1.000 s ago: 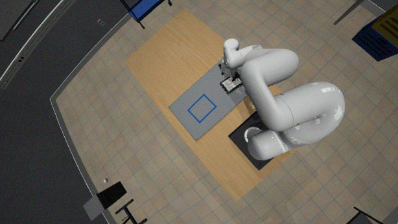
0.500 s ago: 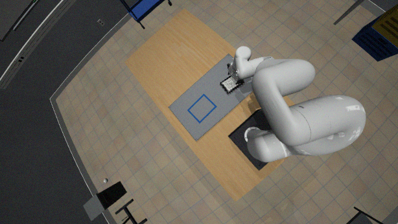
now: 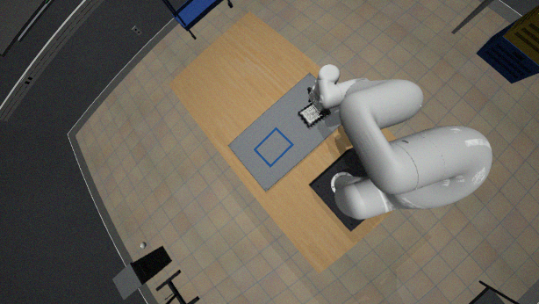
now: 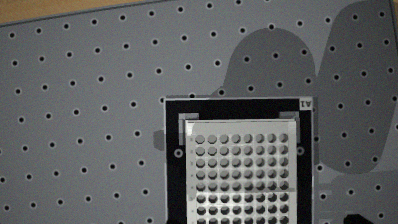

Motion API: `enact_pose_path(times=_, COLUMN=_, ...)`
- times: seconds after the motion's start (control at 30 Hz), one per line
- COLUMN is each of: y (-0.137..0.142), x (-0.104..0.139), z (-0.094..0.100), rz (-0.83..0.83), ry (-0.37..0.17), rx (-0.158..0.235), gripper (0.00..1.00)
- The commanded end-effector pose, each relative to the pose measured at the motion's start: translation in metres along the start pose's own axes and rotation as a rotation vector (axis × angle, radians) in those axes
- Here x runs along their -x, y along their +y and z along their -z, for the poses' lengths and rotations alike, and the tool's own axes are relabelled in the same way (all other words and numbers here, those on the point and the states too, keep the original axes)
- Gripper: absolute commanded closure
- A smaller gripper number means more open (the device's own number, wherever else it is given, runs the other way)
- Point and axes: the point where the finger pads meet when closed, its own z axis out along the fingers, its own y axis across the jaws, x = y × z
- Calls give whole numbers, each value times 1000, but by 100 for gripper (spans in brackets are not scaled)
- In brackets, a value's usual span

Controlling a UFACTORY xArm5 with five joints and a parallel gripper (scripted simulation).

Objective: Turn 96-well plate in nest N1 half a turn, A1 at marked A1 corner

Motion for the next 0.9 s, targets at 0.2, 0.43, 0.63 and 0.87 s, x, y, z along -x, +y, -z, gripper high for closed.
enact_pose_path(times=0.2, y=-2, x=-1, z=-12, rz=0, ry=1, rx=-4, gripper=0)
enact_pose_path(times=0.43, y=-2, x=-1, z=-23, rz=0, ry=1, rx=-4, gripper=0)
enact_pose_path(times=0.63, y=-2, x=-1, z=-33, rz=0, ry=1, rx=-4, gripper=0)
enact_pose_path(times=0.87, y=-2, x=-1, z=-42, rz=0, ry=1, rx=-4, gripper=0)
